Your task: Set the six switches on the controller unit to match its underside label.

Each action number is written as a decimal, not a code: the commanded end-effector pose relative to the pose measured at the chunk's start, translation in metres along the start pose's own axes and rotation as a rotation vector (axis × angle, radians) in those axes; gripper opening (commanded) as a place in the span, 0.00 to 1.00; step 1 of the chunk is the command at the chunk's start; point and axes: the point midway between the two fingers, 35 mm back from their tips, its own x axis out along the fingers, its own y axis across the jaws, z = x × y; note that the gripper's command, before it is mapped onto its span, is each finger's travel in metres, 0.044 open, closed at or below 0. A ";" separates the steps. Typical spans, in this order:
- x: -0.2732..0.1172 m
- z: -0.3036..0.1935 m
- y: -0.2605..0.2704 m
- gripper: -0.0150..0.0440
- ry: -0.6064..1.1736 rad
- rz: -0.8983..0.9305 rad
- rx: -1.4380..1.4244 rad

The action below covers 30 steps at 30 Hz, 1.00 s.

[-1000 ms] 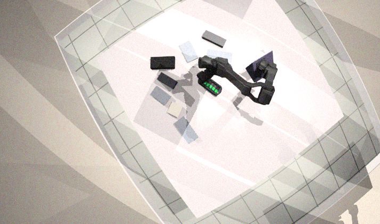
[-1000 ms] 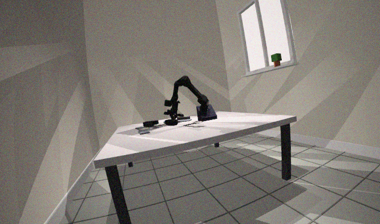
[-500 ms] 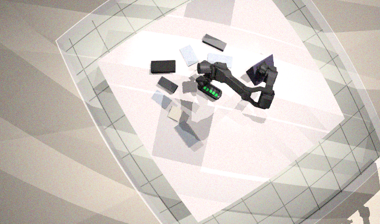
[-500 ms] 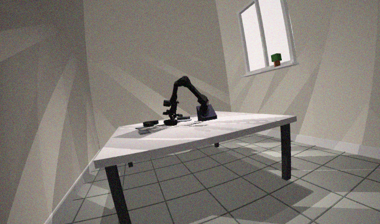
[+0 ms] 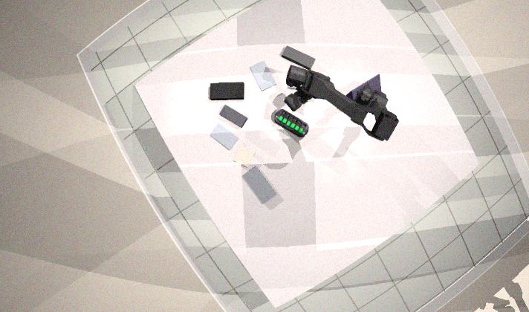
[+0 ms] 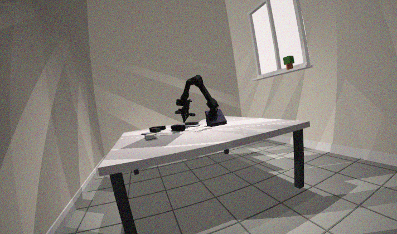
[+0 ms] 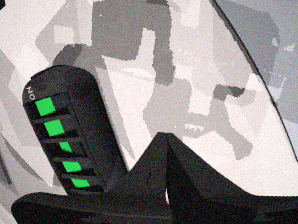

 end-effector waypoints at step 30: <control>0.041 0.016 0.041 0.25 0.084 0.005 -0.310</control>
